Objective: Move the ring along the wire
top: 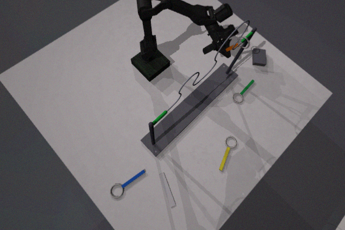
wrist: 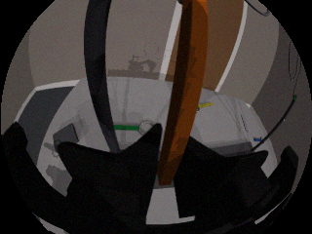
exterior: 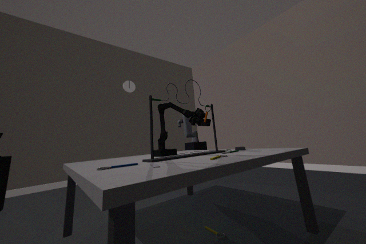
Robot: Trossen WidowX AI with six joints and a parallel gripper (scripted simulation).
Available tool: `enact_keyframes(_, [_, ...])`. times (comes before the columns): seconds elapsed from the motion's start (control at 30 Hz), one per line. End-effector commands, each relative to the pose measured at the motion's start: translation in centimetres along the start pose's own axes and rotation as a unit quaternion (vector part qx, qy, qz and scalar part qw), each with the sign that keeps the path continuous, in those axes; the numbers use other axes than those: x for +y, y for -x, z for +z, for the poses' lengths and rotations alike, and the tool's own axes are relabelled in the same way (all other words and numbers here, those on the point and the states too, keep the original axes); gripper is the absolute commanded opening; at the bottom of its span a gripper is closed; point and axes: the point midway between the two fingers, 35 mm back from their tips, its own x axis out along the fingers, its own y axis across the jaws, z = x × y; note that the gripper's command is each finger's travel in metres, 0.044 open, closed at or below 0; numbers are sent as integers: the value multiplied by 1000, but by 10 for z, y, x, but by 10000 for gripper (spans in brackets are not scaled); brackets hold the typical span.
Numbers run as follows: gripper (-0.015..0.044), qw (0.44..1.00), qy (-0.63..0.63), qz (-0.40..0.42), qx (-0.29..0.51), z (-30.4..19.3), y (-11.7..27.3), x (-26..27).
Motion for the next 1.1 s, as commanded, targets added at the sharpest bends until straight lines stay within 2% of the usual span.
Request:
enact_keyframes(0.0, [113, 1000, 0, 0, 0, 0, 0, 0])
enact_keyframes(0.07, [160, 1000, 0, 0, 0, 0, 2, 0])
enact_keyframes(0.43, [160, 1000, -2, -3, 1, -1, 48, 0])
enact_keyframes(1.07, [160, 1000, -2, -3, 1, -1, 49, 0])
